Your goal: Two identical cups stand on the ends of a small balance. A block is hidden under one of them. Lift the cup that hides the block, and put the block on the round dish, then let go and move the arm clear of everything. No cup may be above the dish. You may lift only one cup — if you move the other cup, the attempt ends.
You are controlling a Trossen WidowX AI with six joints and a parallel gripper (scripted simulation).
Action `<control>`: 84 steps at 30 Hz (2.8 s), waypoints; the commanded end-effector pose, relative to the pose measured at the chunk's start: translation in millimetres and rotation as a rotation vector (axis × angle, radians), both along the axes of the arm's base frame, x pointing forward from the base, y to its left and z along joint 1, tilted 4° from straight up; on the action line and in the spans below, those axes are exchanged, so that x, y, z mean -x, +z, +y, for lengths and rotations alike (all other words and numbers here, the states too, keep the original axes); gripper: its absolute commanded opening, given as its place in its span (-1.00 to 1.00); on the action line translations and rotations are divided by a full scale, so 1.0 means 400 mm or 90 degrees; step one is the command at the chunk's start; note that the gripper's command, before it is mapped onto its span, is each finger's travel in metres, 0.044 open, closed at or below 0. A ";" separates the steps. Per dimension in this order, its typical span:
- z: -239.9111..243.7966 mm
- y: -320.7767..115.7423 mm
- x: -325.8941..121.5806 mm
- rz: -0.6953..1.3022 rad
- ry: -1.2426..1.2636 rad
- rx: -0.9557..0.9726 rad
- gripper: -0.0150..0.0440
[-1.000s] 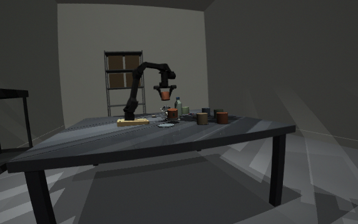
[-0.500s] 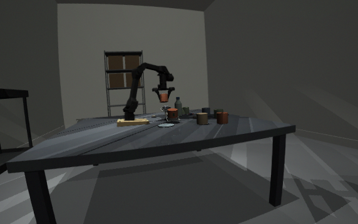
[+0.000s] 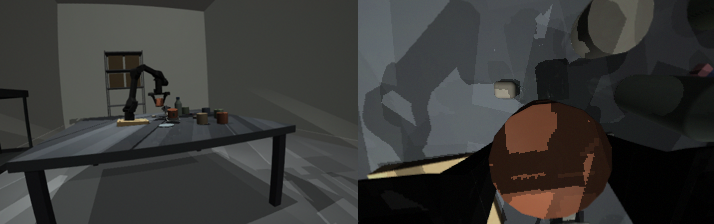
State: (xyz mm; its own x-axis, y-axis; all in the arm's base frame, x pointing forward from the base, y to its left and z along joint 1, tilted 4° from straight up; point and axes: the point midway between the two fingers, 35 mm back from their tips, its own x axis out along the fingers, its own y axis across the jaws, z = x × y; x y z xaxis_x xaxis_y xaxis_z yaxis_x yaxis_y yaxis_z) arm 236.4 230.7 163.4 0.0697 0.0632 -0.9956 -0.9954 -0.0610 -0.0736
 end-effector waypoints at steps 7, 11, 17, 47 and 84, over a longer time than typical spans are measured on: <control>0.046 -0.057 0.069 -0.003 -0.003 -0.002 -0.49; 0.063 -0.081 0.099 -0.002 -0.003 -0.003 -0.49; 0.079 -0.108 0.134 -0.002 -0.002 -0.004 -0.49; 0.090 -0.252 0.123 -0.002 -0.002 -0.004 -0.49; 0.054 -0.087 0.091 0.013 -0.105 -0.041 0.39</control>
State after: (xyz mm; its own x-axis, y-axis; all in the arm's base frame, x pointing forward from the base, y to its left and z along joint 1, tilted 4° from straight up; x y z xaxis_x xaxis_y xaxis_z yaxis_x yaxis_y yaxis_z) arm 196.1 254.0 124.0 0.0647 0.0982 -0.9931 -0.9971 0.0464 -0.0604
